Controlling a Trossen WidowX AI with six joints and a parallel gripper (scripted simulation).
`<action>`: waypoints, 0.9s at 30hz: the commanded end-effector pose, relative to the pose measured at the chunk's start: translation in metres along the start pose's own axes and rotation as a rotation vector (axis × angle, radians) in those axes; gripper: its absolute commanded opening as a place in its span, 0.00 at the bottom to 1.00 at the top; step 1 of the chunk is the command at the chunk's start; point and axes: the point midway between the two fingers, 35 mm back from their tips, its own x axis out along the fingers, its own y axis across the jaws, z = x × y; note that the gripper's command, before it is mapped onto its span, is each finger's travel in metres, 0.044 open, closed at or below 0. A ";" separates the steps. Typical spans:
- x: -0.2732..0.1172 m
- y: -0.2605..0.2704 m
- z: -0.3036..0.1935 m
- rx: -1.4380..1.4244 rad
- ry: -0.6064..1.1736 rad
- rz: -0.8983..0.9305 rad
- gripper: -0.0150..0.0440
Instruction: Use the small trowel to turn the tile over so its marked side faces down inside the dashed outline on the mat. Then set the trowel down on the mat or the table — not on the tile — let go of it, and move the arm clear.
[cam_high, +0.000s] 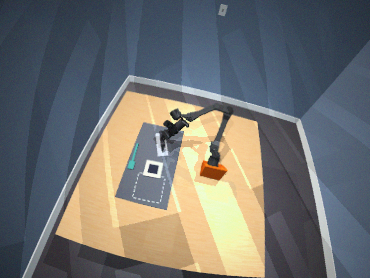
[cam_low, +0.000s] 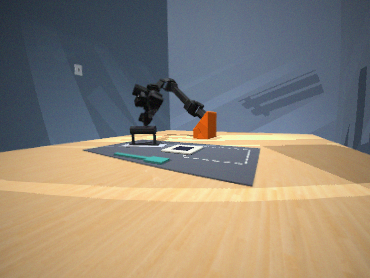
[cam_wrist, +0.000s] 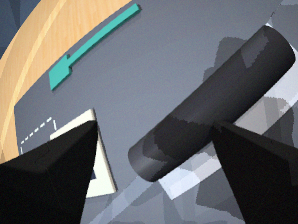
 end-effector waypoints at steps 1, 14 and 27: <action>-0.001 -0.005 -0.005 0.081 -0.014 0.003 0.76; -0.003 -0.019 -0.015 0.498 -0.112 0.046 0.76; -0.004 -0.026 -0.021 0.701 -0.160 0.079 0.76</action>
